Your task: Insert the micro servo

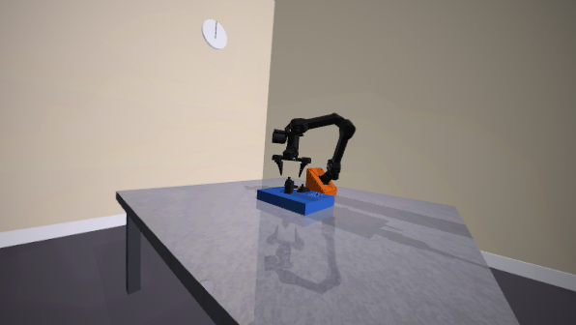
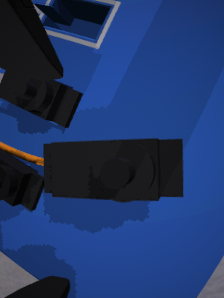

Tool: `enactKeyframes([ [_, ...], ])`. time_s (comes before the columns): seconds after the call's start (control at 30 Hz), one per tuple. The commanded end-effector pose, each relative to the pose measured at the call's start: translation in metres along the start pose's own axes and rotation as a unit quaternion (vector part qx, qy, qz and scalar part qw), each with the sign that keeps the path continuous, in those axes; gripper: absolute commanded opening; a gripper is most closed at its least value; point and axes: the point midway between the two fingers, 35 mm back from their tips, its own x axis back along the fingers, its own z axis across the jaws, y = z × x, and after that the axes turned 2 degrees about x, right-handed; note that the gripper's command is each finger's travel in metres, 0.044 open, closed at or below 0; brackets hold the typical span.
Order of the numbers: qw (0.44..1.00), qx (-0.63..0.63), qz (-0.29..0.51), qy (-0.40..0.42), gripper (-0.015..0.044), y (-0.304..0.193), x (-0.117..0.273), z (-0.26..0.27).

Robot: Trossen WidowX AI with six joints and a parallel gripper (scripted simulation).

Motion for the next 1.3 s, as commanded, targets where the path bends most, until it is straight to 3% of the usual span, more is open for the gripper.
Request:
enactKeyframes([
  [0.0,1.0,-0.005,0.002,0.006,0.044,-0.001,-0.012,0.003],
  [0.6,1.0,-0.005,0.001,0.006,0.044,-0.001,-0.032,0.003],
  [1.0,1.0,-0.005,0.001,0.006,0.0125,-0.001,-0.032,0.003],
  [1.2,1.0,-0.005,0.001,0.006,0.0085,-0.001,-0.032,0.003],
  [1.27,1.0,-0.005,0.001,0.006,0.0033,-0.001,-0.03,0.003],
])
